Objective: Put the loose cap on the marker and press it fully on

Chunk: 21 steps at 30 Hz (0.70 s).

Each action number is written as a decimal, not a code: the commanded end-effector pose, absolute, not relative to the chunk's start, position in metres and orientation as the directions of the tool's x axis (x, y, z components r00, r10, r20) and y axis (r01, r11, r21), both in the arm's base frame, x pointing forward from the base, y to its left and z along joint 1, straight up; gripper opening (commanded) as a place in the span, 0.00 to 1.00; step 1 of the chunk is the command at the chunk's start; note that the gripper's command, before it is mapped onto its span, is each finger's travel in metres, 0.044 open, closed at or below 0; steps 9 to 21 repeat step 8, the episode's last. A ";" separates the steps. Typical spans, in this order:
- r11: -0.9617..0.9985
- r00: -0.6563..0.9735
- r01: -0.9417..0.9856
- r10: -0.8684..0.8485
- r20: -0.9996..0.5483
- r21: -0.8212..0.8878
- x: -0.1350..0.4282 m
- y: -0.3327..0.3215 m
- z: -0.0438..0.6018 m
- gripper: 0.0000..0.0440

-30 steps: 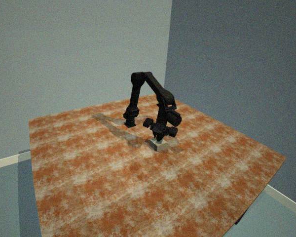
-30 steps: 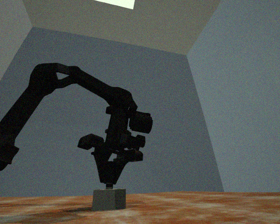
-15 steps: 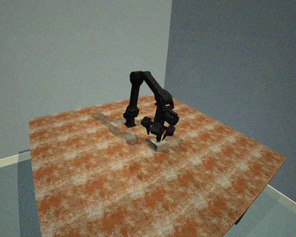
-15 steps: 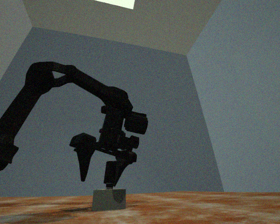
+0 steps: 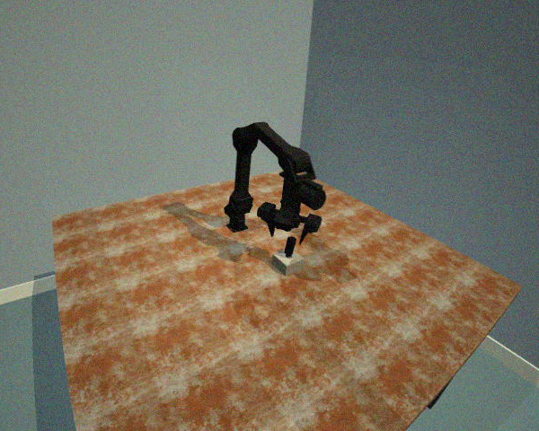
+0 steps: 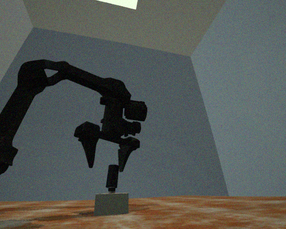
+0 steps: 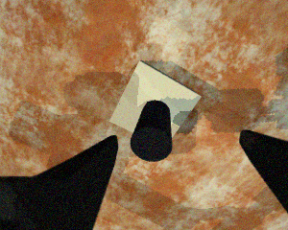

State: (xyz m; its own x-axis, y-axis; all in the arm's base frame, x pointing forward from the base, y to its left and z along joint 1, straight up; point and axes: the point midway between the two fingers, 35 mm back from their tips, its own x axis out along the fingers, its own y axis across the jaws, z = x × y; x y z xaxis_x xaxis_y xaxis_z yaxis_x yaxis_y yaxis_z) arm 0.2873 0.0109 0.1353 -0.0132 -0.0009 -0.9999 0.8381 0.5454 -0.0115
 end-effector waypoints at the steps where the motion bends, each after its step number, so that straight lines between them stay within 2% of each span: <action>1: 0.549 0.010 0.836 -0.003 -1.000 0.007 0.289 0.010 0.144 1.00; 21: 0.555 0.045 0.831 -0.001 -0.999 0.037 0.287 0.008 0.157 0.99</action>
